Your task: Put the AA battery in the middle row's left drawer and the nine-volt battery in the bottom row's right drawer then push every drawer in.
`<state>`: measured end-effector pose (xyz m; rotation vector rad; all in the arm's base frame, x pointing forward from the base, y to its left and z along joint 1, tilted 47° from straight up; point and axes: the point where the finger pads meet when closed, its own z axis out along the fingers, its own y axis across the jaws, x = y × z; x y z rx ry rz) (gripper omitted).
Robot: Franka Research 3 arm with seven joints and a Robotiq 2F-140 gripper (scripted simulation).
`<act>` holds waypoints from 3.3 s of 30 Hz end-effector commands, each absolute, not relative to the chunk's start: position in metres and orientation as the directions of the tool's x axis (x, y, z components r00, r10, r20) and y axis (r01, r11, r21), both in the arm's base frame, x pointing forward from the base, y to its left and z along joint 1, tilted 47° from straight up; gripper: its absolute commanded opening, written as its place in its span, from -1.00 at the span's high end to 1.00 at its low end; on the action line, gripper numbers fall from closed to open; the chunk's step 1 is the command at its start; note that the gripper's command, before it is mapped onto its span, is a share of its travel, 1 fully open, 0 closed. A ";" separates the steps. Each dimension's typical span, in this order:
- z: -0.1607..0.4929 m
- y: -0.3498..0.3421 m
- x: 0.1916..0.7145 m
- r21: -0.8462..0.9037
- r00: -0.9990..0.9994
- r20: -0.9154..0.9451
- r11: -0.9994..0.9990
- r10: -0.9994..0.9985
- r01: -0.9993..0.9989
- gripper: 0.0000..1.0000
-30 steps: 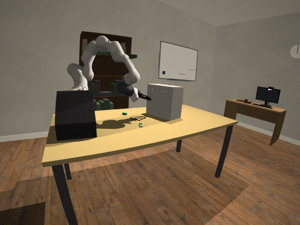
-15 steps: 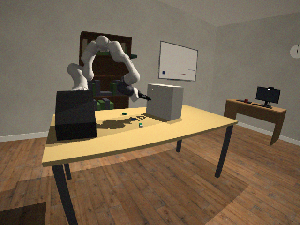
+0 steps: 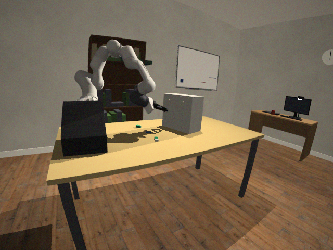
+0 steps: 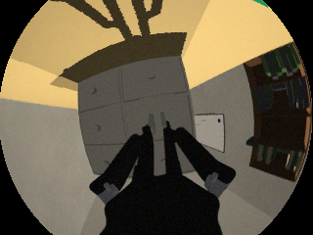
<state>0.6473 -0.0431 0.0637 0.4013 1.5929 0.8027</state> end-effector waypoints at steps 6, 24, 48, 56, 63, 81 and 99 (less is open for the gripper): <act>0.062 -0.043 0.643 0.696 -0.196 -0.718 0.694 0.668 -0.183 0.84; 0.058 -0.043 0.626 0.696 -0.196 -0.718 0.694 0.668 -0.183 0.84; 0.052 -0.044 0.598 0.696 -0.196 -0.718 0.694 0.668 -0.183 0.84; 0.050 -0.044 0.590 0.696 -0.196 -0.718 0.694 0.668 -0.183 0.84; 0.049 -0.044 0.586 0.696 -0.196 -0.718 0.694 0.668 -0.183 0.84; 0.048 -0.044 0.583 0.696 -0.196 -0.718 0.694 0.668 -0.183 0.84; 0.048 -0.044 0.583 0.696 -0.196 -0.718 0.694 0.668 -0.183 0.65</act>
